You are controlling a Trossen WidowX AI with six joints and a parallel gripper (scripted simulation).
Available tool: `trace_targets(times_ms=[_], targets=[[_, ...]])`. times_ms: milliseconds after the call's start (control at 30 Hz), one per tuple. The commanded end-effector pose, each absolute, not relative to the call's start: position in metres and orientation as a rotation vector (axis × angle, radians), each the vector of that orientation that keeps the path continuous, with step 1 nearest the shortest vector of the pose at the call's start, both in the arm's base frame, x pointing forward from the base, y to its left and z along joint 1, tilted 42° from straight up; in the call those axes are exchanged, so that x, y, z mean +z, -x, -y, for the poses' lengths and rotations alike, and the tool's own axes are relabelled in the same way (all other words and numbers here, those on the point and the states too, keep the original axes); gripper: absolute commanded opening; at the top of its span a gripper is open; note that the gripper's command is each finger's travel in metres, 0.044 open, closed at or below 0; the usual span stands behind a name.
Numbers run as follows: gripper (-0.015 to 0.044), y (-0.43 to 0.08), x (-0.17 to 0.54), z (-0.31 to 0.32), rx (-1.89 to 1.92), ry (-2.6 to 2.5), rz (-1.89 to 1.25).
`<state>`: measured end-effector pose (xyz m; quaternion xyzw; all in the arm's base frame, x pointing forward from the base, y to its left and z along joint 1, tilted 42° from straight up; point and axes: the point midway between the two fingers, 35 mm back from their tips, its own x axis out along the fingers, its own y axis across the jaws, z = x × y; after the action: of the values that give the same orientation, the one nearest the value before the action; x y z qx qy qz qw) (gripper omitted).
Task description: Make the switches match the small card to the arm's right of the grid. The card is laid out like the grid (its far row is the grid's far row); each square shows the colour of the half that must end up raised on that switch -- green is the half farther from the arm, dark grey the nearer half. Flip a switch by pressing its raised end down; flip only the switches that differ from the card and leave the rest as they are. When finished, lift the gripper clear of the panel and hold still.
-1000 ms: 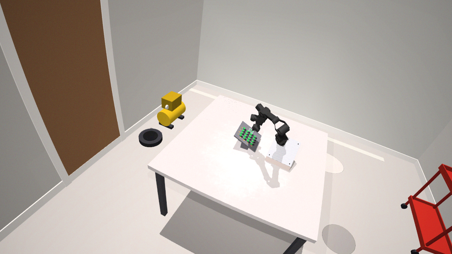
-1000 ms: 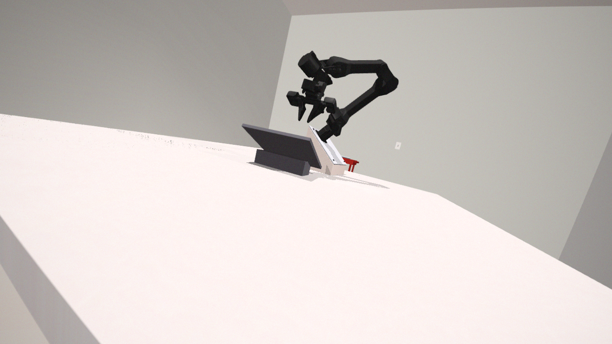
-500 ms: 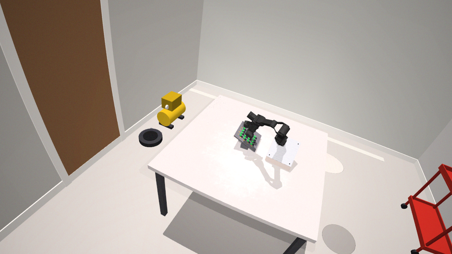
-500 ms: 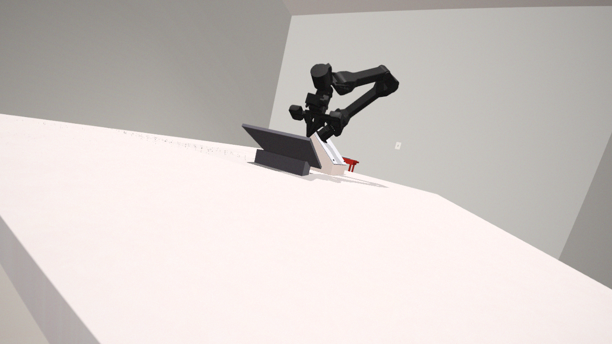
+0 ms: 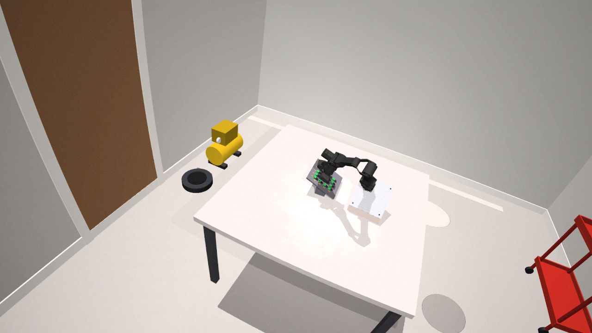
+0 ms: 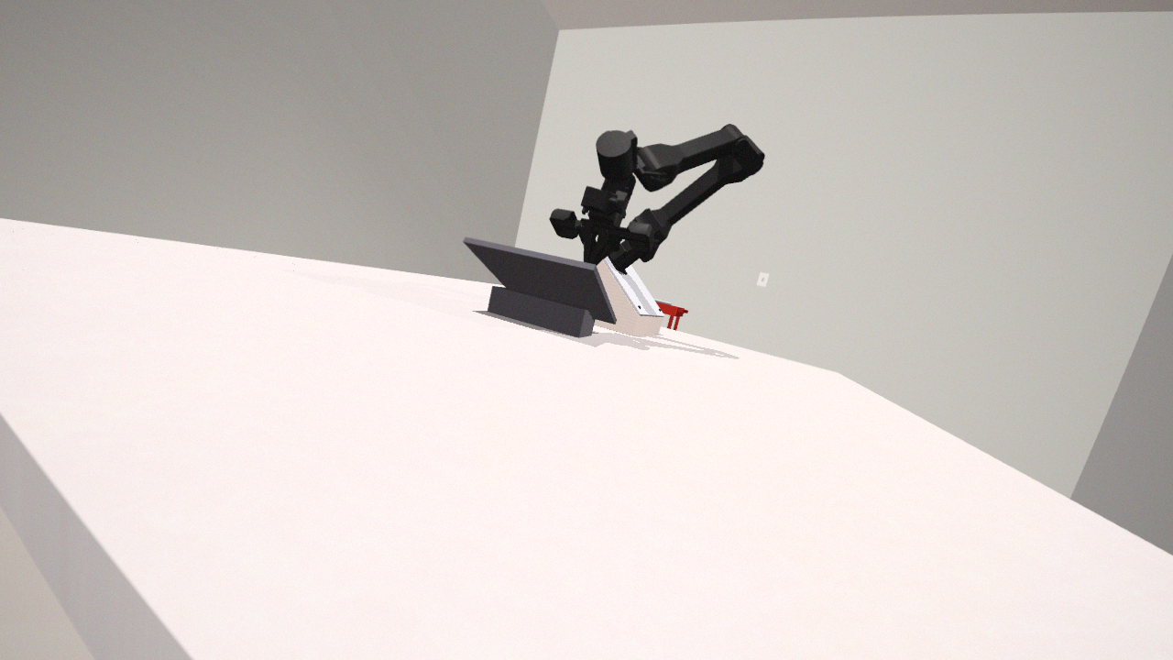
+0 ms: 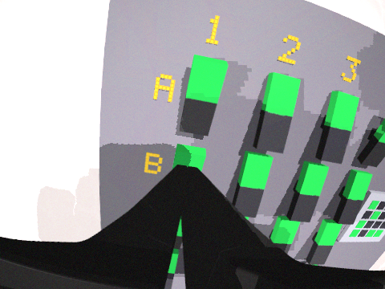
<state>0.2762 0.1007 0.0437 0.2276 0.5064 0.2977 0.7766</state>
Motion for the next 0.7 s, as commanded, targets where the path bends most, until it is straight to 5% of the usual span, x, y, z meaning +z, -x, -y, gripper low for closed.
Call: trace_targets(times_ms=[0,667], targets=[[0.0000,-0.2774,0.0378,-0.1045,0.638,-0.496,-1.104],[0.0000,-0.2781,0.0362,-0.1062,0.638,-0.496,-1.104]])
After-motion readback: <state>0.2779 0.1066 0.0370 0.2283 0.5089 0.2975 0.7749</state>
